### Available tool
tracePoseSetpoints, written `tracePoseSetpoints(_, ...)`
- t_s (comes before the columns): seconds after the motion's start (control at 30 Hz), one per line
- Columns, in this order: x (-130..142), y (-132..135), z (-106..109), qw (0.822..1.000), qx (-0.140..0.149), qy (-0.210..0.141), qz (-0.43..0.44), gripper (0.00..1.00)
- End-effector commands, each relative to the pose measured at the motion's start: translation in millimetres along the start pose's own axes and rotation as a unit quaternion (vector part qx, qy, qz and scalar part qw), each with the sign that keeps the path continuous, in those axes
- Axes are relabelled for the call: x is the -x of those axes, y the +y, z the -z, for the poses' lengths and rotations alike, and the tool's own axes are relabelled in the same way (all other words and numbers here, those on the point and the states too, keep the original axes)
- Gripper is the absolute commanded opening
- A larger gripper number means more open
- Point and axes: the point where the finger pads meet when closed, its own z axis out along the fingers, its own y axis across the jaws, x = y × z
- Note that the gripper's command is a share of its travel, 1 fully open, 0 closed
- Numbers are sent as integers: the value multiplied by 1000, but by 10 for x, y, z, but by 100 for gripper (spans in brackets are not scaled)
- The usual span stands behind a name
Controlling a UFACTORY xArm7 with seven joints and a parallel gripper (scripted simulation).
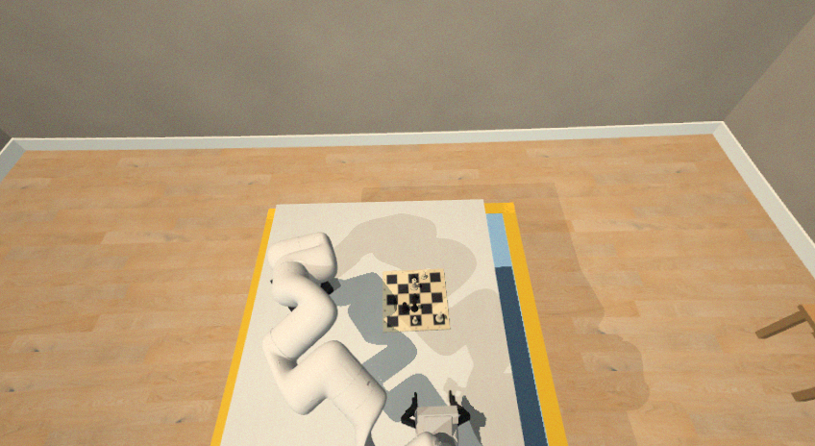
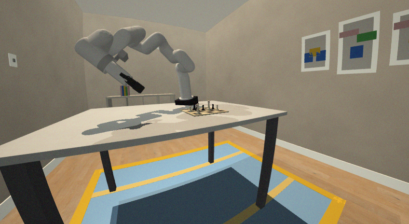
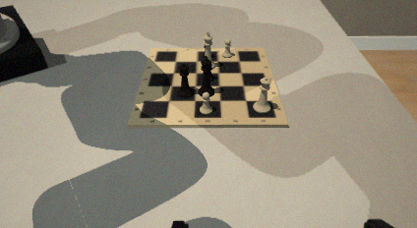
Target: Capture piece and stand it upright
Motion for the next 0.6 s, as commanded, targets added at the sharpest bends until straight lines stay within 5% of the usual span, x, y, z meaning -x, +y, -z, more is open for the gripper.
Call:
tracePoseSetpoints(0.0, -195, 2, 171, 1000, 0, 0, 0, 100)
tracePoseSetpoints(0.47, -340, 42, 255, 1000, 0, -3, 4, 100)
tracePoseSetpoints(0.57, -580, 228, 187, 1000, -2, -13, 25, 100)
